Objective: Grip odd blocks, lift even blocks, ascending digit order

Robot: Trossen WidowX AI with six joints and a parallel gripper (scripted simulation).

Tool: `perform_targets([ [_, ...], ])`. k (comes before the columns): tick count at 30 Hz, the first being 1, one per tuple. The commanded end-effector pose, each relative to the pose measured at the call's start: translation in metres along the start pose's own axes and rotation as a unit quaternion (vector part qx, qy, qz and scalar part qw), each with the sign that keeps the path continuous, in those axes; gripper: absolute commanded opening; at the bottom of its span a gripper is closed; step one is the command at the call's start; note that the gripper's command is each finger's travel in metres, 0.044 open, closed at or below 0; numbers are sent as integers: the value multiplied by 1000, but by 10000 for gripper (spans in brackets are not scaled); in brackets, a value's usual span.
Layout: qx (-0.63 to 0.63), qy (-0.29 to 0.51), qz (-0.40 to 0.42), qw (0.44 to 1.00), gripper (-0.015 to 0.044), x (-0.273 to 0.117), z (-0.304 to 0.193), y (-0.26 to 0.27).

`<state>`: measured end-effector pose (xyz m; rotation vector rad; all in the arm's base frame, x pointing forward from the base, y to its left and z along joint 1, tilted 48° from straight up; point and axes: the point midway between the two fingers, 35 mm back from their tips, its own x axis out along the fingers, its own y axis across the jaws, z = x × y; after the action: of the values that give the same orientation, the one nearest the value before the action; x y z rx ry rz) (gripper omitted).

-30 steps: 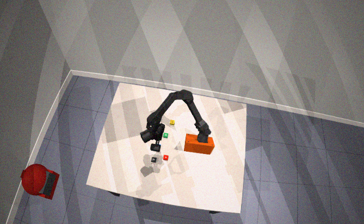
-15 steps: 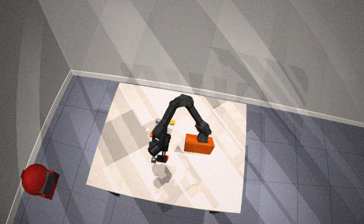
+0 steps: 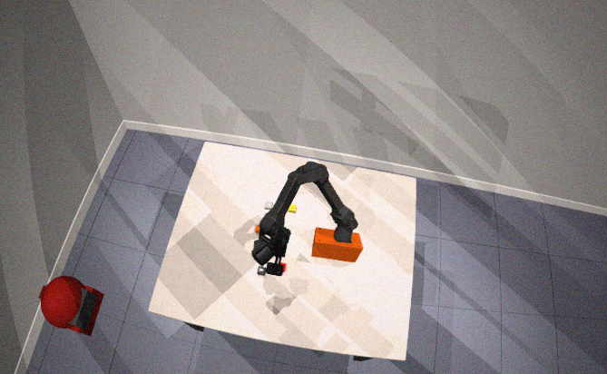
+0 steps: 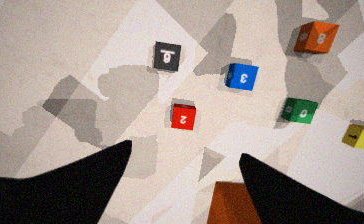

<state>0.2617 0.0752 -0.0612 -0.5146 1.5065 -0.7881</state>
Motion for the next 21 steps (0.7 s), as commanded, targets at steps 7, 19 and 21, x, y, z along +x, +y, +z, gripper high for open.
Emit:
perform_targets([
  [7, 6, 2, 5, 1000, 400, -2, 23, 13],
  [19, 3, 0, 2, 1000, 400, 0, 70, 32],
  [21, 3, 0, 2, 1000, 400, 0, 70, 32],
])
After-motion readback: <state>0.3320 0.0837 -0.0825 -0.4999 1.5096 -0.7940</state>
